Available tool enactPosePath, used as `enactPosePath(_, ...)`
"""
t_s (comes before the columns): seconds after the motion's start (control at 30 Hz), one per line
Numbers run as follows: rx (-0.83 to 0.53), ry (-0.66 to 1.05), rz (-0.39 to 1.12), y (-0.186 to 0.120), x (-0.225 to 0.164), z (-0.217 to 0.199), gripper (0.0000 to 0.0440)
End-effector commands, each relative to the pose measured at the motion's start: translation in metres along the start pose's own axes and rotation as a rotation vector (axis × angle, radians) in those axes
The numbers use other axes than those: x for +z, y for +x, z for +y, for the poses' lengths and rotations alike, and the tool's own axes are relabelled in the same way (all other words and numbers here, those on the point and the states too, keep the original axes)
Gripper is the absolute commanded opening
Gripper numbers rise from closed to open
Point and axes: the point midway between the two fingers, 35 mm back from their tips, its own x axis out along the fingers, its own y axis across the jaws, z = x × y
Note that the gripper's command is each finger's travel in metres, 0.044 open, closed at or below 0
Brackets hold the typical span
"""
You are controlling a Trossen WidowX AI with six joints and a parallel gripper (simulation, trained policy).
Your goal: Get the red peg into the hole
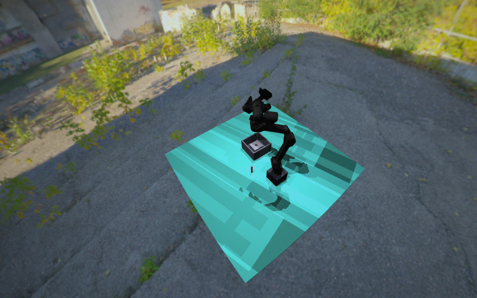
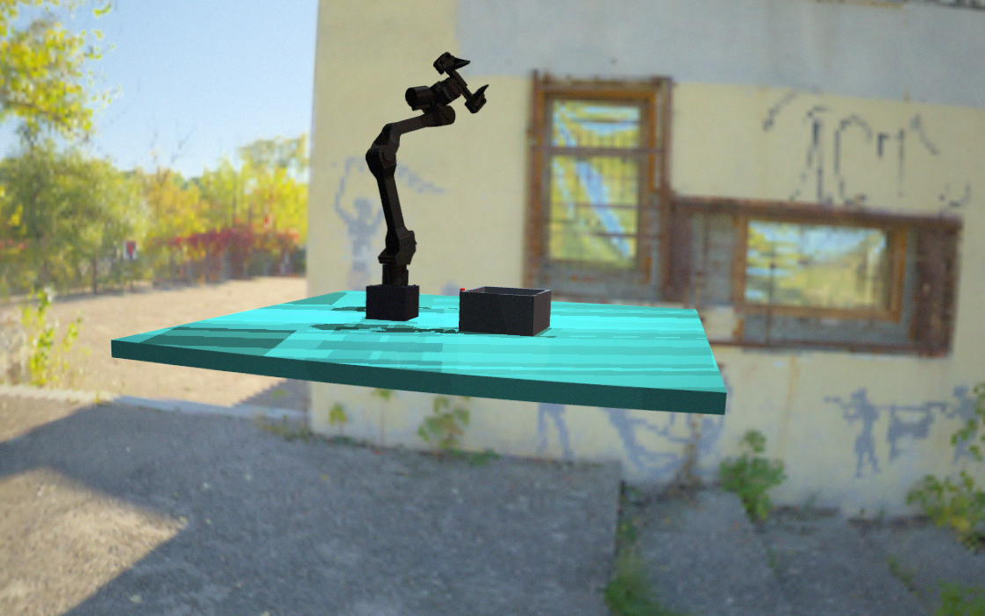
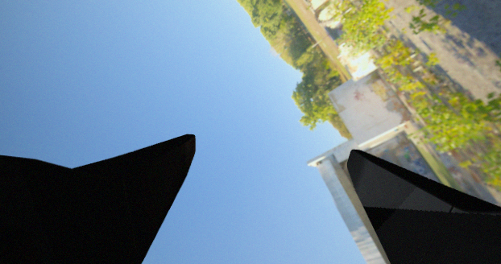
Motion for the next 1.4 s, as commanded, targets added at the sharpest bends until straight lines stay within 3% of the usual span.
enactPosePath(0.0,0.011,-0.033,0.003,0.001,-0.001,0.001,0.0419)
enactPosePath(0.07,0.037,-0.097,0.007,0.004,-0.003,0.001,0.0440)
enactPosePath(0.4,0.167,-0.411,0.060,0.018,-0.021,-0.010,0.0440)
enactPosePath(0.73,0.213,-0.737,0.155,0.036,-0.035,-0.048,0.0440)
enactPosePath(1.03,0.162,-1.027,0.261,0.052,-0.033,-0.098,0.0440)
enactPosePath(1.37,0.009,-1.322,0.381,0.063,-0.009,-0.162,0.0440)
